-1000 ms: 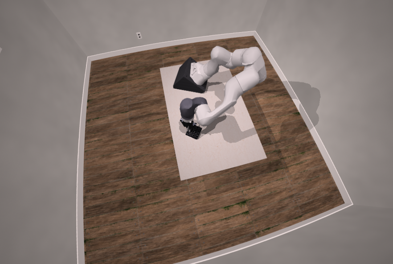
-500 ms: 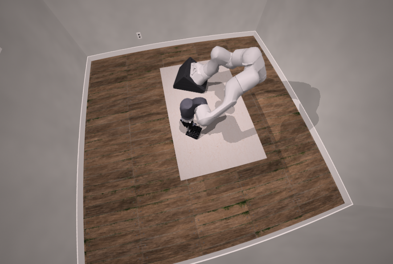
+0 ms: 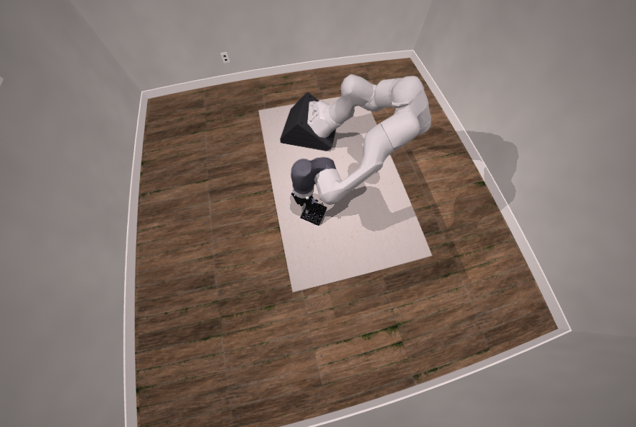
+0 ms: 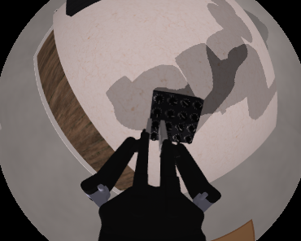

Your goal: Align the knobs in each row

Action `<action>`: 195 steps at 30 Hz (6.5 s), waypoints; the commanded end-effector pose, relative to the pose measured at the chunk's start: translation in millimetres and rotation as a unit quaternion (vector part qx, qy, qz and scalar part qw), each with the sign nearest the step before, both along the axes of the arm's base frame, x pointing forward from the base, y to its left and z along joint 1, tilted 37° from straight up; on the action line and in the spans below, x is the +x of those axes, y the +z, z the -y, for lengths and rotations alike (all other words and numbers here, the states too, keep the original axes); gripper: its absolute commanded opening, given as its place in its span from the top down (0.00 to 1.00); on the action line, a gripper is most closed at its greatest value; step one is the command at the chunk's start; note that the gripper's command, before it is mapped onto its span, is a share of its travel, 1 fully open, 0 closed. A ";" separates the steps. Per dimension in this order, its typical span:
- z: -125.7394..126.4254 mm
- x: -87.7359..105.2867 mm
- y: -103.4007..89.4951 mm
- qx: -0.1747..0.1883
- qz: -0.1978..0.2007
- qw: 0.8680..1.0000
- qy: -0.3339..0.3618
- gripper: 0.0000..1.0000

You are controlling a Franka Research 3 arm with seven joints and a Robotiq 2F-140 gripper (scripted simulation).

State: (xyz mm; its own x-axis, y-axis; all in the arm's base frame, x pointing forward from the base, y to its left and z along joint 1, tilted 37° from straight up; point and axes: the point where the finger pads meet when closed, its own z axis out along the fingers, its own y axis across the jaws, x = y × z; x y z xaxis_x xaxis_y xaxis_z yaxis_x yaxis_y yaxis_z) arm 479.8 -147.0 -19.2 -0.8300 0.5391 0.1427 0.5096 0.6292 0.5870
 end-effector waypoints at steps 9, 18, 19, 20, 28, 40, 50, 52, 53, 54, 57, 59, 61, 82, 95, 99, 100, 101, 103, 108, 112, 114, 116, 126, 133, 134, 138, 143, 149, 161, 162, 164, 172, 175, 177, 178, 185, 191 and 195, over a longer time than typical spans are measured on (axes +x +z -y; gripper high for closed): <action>0.4 1.0 -0.5 0.000 -0.002 1.000 -0.004 0.88; 1.7 0.5 1.4 0.000 -0.002 1.000 -0.004 0.88; 2.5 0.2 2.5 0.000 -0.002 1.000 -0.004 0.88; 3.5 -0.2 4.0 0.000 -0.002 1.000 -0.004 0.88; 12.4 -3.9 16.7 0.000 -0.002 1.000 -0.004 0.88; 21.6 -7.6 29.8 0.000 -0.002 1.000 -0.004 0.88; 21.6 -7.6 29.8 0.000 -0.002 1.000 -0.004 0.88; 21.6 -7.6 29.9 -0.001 0.000 1.000 -0.001 0.88; 21.7 -7.7 30.1 -0.003 0.006 1.000 0.007 0.88; 21.9 -7.8 30.4 -0.007 0.016 1.000 0.021 0.88; 22.4 -8.2 31.5 -0.021 0.052 0.996 0.073 0.88; 22.5 -8.2 31.6 -0.023 0.056 0.995 0.079 0.88; 22.7 -8.3 32.0 -0.027 0.067 0.993 0.095 0.88; 24.1 -9.1 34.6 -0.061 0.151 0.963 0.214 0.88; 25.1 -9.6 36.4 -0.081 0.201 0.934 0.286 0.88; 25.4 -9.8 36.9 -0.087 0.216 0.923 0.307 0.88; 25.5 -9.8 37.1 -0.089 0.220 0.920 0.313 0.88; 25.6 -9.9 37.2 -0.090 0.224 0.917 0.318 0.88; 25.7 -9.9 37.5 -0.093 0.231 0.911 0.329 0.88; 26.1 -10.1 38.2 -0.101 0.250 0.895 0.356 0.88; 26.4 -10.3 38.7 -0.106 0.264 0.882 0.375 0.88; 26.6 -10.3 39.0 -0.109 0.271 0.875 0.385 0.88; 26.8 -10.4 39.3 -0.112 0.278 0.868 0.396 0.88; 27.7 -10.8 40.7 -0.127 0.313 0.829 0.446 0.88; 28.3 -11.0 41.6 -0.136 0.336 0.800 0.478 0.88; 28.4 -11.0 41.8 -0.137 0.339 0.796 0.483 0.88; 28.7 -11.2 42.4 -0.143 0.352 0.777 0.501 0.88; 29.2 -11.3 43.1 -0.149 0.368 0.754 0.524 0.88; 29.7 -11.5 43.9 -0.156 0.385 0.725 0.549 0.88; 30.8 -11.9 45.6 -0.170 0.417 0.667 0.594 0.88; 30.8 -11.9 45.6 -0.170 0.417 0.667 0.594 0.88; 31.2 -12.1 46.2 -0.174 0.427 0.646 0.608 0.88; 31.8 -12.2 47.0 -0.179 0.440 0.616 0.628 0.88; 31.8 -12.2 47.0 -0.179 0.440 0.616 0.628 0.88; 31.8 -12.2 47.0 -0.179 0.440 0.616 0.628 0.88; 31.8 -12.2 47.0 -0.179 0.440 0.616 0.628 0.88; 31.8 -12.2 47.0 -0.179 0.440 0.616 0.628 0.88; 31.8 -12.2 47.0 -0.179 0.440 0.616 0.628 0.88; 31.8 -12.2 47.0 -0.179 0.440 0.616 0.628 0.88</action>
State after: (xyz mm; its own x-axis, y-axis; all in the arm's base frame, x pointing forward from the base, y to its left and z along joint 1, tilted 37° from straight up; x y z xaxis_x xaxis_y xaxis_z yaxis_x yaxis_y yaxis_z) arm 467.6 -177.8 27.6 -0.3087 -0.7343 -0.6045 -0.9242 0.3819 0.0080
